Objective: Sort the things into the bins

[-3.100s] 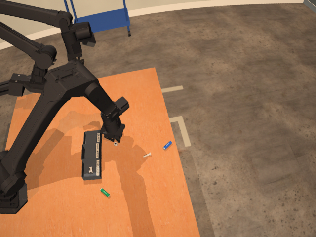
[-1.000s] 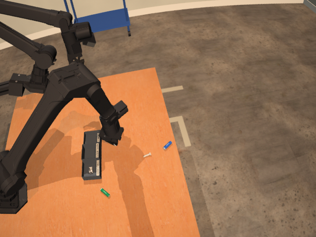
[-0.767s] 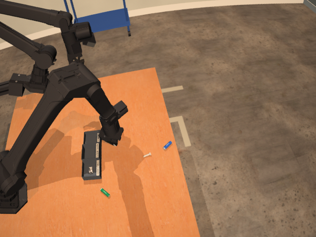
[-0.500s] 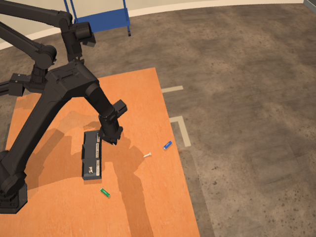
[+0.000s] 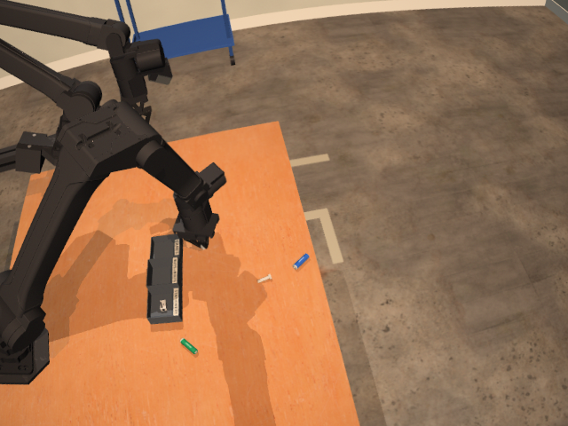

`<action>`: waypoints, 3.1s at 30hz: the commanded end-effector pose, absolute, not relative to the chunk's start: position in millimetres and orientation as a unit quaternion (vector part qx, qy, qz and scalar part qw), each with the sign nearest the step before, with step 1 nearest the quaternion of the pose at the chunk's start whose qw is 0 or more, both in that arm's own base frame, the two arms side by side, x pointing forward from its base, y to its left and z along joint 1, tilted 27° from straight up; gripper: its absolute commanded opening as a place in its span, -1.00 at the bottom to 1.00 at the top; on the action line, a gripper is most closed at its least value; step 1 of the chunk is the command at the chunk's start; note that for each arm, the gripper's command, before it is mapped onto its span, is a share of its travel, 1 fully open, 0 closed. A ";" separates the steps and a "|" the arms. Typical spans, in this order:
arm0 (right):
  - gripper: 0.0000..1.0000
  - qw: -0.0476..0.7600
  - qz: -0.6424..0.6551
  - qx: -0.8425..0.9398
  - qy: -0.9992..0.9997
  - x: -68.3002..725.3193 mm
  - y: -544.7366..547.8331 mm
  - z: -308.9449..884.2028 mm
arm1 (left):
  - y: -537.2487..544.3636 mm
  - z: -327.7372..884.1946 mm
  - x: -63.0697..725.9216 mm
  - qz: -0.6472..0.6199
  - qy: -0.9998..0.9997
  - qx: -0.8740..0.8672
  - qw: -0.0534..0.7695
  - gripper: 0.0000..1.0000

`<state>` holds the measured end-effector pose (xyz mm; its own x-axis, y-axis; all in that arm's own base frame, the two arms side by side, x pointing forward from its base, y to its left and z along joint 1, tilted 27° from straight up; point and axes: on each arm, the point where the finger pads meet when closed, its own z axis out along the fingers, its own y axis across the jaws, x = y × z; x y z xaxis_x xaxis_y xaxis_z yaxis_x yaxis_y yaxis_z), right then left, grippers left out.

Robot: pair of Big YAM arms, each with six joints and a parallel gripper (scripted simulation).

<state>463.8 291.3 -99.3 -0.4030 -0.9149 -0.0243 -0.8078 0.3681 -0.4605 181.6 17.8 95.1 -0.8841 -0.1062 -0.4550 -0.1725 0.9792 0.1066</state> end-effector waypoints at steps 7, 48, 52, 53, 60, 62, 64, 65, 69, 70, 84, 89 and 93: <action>-0.79 0.120 -0.195 -0.517 0.825 454.9 277.1 -105.5 | 19.5 89.9 177.1 0.074 0.969 -0.072 0.223 1.00; -0.79 0.132 -0.193 -0.518 0.823 460.8 287.5 -102.3 | 19.5 89.9 177.1 0.074 0.969 -0.072 0.223 1.00; -0.79 0.143 -0.191 -0.523 0.818 463.1 294.8 -91.1 | 19.5 89.9 177.1 0.074 0.969 -0.072 0.223 1.00; -0.79 0.143 -0.191 -0.523 0.818 463.1 294.8 -91.1 | 19.5 89.9 177.1 0.074 0.969 -0.072 0.223 1.00; -0.79 0.143 -0.191 -0.523 0.818 463.3 294.9 -91.1 | 19.5 89.9 177.1 0.074 0.969 -0.072 0.223 1.00; -0.79 0.143 -0.191 -0.523 0.818 463.4 294.9 -91.1 | 19.5 89.9 177.1 0.074 0.969 -0.072 0.223 1.00; -0.79 0.143 -0.191 -0.523 0.818 463.4 294.9 -91.1 | 19.5 89.9 177.1 0.074 0.969 -0.072 0.223 1.00; -0.79 0.143 -0.191 -0.523 0.818 463.4 294.9 -91.1 | 19.5 89.9 177.1 0.074 0.969 -0.072 0.223 1.00; -0.79 0.143 -0.191 -0.523 0.818 463.6 295.0 -91.0 | 19.5 89.9 177.1 0.074 0.969 -0.072 0.223 1.00; -0.79 0.143 -0.191 -0.523 0.818 463.6 295.0 -91.0 | 19.5 89.9 177.1 0.074 0.969 -0.072 0.223 1.00; -0.79 0.142 -0.191 -0.523 0.818 452.7 296.6 -80.0 | 19.5 89.9 177.1 0.074 0.969 -0.072 0.223 1.00; -0.79 0.154 -0.189 -0.523 0.817 434.8 292.5 -87.3 | 19.5 89.9 177.1 0.074 0.969 -0.072 0.223 1.00; -0.79 0.147 -0.190 -0.524 0.817 422.2 285.6 -98.2 | 19.5 89.9 177.1 0.074 0.969 -0.072 0.223 1.00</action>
<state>428.4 282.2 -97.6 -0.3989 -0.9168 -0.0200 -0.8115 0.3631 -0.4578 181.6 17.8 95.1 -0.8841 -0.1062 -0.4550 -0.1725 0.9792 0.1066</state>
